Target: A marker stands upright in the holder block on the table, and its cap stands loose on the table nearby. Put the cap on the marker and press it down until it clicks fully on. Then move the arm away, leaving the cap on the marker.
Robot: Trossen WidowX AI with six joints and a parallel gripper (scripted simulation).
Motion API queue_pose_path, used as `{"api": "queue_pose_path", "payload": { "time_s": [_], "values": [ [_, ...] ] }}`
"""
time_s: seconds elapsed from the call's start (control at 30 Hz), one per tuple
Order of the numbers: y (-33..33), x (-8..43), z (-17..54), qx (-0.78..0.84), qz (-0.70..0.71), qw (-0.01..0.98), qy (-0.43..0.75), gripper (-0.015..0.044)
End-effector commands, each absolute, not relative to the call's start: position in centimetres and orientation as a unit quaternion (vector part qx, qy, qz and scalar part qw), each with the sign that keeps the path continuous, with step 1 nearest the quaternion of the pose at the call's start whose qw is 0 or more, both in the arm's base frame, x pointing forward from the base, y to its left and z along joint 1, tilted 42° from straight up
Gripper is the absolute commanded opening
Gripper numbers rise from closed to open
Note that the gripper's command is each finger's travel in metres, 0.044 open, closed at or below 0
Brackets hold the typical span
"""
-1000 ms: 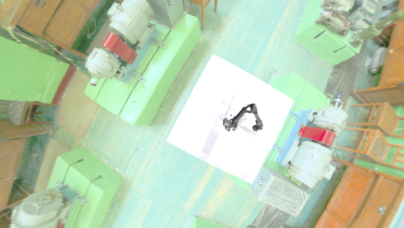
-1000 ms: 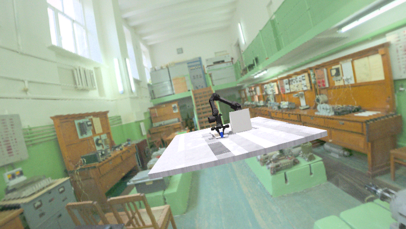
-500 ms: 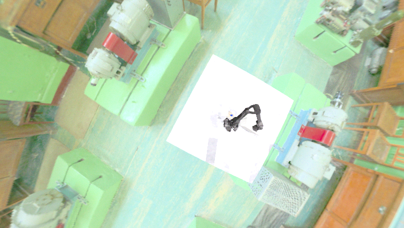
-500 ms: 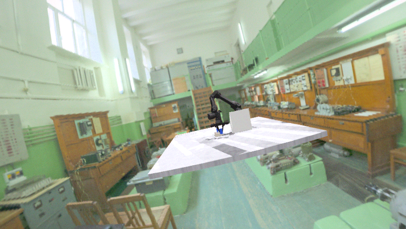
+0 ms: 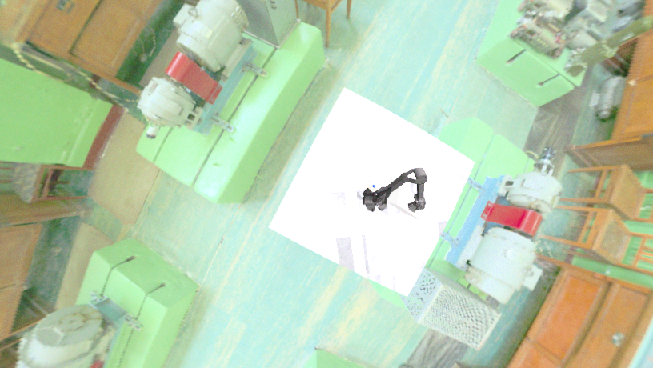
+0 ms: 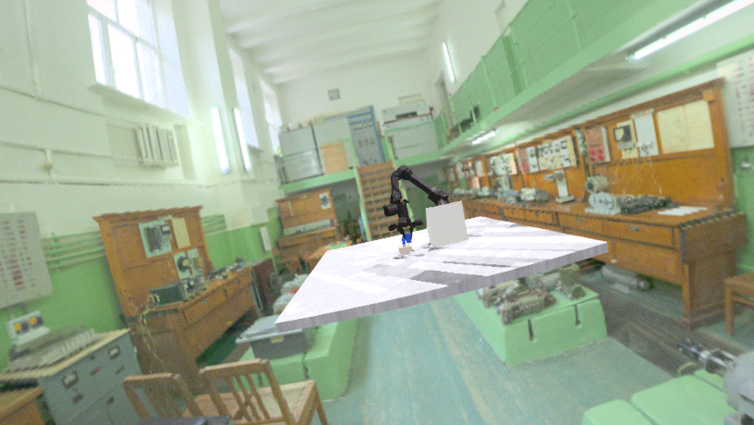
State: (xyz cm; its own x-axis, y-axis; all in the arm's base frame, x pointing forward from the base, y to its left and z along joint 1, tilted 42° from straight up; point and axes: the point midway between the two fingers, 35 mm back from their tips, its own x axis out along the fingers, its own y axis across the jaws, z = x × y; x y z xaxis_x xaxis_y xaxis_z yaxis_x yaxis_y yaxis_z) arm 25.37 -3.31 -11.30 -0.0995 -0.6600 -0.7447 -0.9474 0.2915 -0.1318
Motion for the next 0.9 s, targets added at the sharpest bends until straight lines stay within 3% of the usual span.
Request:
{"api": "queue_pose_path", "payload": {
  "time_s": [0.0,0.87],
  "values": [
    [-3.8,26.0,-10.0,-0.562,0.196,0.368,0.714,0.0],
    [-7.5,27.4,-1.8,-0.563,0.195,0.366,0.715,0.0]
  ]
}}
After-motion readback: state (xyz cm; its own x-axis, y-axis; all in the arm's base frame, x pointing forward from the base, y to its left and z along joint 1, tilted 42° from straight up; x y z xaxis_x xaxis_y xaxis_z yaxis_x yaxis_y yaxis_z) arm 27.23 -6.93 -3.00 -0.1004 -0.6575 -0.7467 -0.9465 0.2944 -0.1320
